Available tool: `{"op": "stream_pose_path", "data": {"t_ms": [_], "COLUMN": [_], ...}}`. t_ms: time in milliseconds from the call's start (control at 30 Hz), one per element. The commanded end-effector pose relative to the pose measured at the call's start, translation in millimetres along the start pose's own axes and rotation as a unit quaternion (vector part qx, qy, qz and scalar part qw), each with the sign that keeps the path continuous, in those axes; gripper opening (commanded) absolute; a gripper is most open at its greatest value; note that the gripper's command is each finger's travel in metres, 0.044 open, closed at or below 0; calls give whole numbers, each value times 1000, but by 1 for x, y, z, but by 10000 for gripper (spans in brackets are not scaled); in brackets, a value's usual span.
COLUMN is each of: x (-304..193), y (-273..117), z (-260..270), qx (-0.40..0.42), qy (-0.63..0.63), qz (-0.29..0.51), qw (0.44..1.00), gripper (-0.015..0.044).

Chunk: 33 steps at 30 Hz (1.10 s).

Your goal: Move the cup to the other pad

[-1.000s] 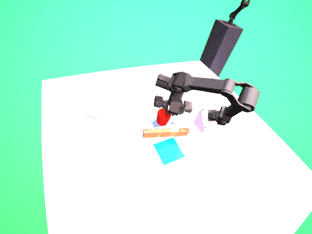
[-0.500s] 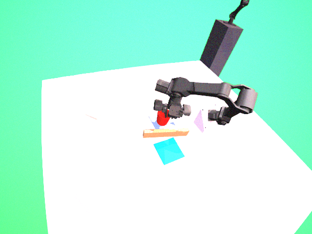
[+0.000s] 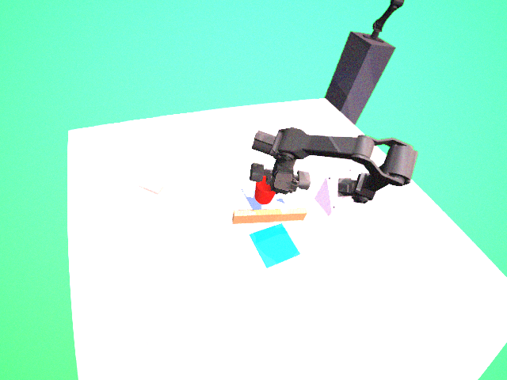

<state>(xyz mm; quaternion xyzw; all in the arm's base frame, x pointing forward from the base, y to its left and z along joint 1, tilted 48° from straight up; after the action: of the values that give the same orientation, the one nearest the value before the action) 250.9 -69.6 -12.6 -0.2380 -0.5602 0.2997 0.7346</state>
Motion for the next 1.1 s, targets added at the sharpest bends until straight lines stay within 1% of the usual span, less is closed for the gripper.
{"op": "stream_pose_path", "data": {"t_ms": [0, 100, 300, 833, 1067], "x": [0, 0, 0, -1, -1], "y": [0, 0, -6, -59, -71], "z": [0, 0, -1, -3, -3], "qx": [0, 0, 0, 0, 0], "qy": [0, 0, 0, 2, 3], "qz": [0, 0, 0, 0, 0], "qw": [1000, 1000, 1000, 1000, 1000], "gripper": [22, 2, 0, 0, 0]}}
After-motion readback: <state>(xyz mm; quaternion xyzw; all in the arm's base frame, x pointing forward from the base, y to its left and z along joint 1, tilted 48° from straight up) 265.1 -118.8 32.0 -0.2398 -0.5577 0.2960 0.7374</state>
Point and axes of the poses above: the point midway between the two fingers, 35 mm back from their tips, its own y axis out along the fingers, its own z axis across the jaws, x = y × z, the point moved 9 cm from there along -y, back along the fingers, and after that the axes turned 12 degrees about -y, right-handed, at the moved point
